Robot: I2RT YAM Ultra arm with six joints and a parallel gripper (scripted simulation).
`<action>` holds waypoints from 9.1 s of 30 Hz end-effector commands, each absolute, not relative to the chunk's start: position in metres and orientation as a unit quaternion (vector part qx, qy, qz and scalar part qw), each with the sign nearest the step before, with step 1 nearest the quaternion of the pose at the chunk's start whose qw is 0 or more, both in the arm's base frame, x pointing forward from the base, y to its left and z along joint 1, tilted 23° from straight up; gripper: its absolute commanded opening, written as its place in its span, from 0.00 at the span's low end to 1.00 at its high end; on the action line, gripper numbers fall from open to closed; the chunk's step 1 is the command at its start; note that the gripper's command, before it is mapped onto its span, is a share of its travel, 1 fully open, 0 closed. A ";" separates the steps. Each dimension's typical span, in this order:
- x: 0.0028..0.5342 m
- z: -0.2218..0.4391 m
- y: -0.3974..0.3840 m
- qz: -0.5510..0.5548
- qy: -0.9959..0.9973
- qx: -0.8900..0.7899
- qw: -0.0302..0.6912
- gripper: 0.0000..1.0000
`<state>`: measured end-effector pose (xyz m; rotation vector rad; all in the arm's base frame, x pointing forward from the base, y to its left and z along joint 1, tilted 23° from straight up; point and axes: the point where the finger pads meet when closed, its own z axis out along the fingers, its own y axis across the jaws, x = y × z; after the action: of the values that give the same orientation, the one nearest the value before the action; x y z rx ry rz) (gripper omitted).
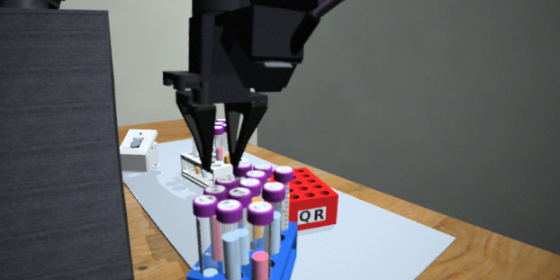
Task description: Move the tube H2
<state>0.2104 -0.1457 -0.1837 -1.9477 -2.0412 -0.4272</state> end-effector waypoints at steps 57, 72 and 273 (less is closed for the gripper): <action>0.212 -0.204 -0.137 -0.150 -0.704 -0.681 0.135 0.30; 0.216 -0.201 -0.143 -0.148 -0.708 -0.679 0.126 0.00; 0.275 -0.087 -0.073 -0.156 -0.710 -0.677 0.116 0.00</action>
<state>0.2552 -0.0700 -0.0999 -1.9285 -2.0869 -0.4285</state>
